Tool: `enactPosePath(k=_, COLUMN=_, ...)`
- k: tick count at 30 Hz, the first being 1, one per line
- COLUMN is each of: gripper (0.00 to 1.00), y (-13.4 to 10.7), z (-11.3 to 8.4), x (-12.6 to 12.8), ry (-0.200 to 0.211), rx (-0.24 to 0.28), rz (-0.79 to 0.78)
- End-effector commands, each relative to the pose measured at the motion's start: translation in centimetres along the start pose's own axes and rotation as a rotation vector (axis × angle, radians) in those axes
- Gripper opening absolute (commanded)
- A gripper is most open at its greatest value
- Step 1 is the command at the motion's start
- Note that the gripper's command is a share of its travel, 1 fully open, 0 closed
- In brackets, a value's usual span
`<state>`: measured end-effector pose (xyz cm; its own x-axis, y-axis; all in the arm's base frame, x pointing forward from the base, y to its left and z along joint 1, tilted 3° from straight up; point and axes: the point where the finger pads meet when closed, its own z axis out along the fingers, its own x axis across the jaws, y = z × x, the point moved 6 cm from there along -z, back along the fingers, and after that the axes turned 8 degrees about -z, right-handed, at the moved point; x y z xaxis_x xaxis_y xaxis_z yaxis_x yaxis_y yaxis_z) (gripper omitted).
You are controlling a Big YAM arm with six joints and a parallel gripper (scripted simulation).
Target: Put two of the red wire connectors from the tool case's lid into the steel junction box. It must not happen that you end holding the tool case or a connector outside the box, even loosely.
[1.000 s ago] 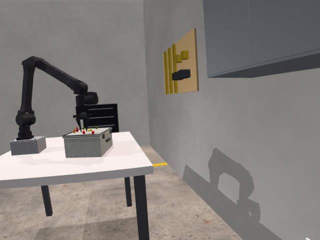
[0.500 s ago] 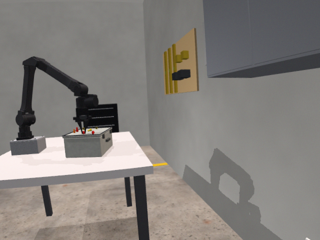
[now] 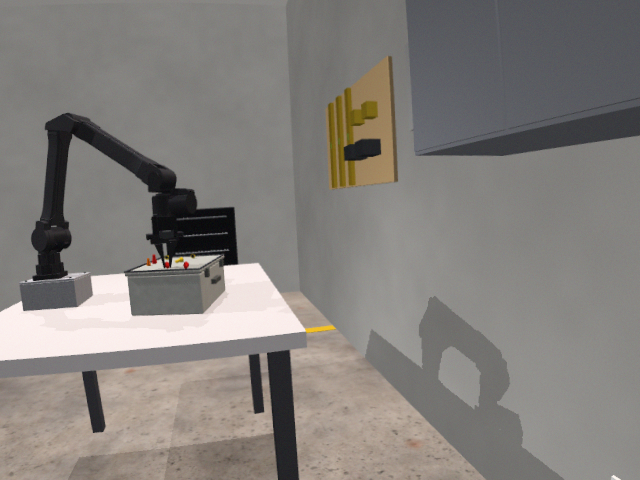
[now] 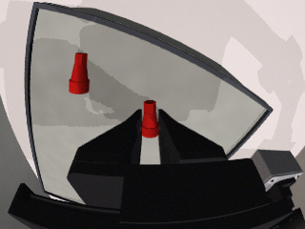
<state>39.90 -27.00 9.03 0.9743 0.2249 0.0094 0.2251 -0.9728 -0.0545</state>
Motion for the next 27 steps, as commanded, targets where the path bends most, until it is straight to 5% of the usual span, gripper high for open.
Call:
enactPosePath(k=1, gripper=0.1, y=1.06, z=-1.52, x=1.7, ry=0.039, rx=-0.046, rz=0.002)
enactPosePath(k=27, gripper=0.1, y=1.08, z=-2.35, x=1.72, ry=0.042, rx=-0.05, rz=0.002)
